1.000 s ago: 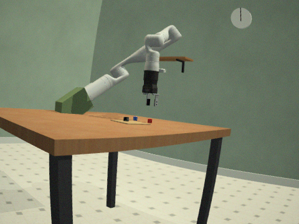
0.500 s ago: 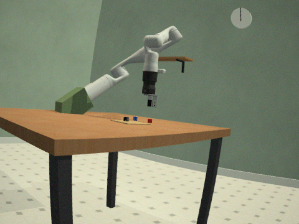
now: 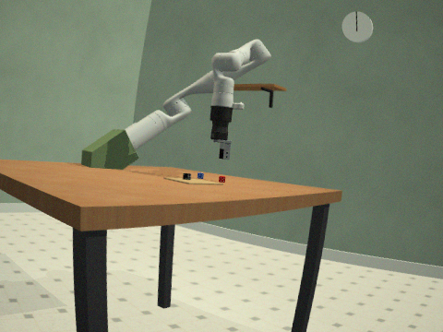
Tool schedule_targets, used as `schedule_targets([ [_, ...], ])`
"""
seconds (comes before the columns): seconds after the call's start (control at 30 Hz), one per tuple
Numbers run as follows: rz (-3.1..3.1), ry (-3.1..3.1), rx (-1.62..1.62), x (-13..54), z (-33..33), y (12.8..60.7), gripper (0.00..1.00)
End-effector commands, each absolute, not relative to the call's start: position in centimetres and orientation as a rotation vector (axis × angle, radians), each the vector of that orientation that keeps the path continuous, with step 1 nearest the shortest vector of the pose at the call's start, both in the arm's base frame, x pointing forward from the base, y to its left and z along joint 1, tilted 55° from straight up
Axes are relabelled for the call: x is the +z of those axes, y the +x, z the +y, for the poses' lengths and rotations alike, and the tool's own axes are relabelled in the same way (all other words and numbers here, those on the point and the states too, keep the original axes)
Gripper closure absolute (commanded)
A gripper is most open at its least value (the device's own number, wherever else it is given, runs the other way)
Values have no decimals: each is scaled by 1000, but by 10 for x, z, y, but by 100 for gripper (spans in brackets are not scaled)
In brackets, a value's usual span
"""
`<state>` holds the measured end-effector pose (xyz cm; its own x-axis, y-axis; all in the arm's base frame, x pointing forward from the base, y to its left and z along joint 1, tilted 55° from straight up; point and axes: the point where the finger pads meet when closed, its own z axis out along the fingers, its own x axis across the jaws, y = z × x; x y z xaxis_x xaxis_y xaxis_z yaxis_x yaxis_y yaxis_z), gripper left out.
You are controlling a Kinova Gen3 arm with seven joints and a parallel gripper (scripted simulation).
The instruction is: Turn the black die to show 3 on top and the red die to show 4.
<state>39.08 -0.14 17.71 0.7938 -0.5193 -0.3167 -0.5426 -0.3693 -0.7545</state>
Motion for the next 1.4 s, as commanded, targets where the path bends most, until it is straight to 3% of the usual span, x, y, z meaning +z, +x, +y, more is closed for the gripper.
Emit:
schedule_targets([
  [0.0,806,-2030,41,177,-1,391,0],
  [0.63,856,-2012,67,175,-2,392,0],
  [0.67,856,-2012,67,175,-2,392,30],
  [1.37,856,-2012,67,175,-2,392,30],
])
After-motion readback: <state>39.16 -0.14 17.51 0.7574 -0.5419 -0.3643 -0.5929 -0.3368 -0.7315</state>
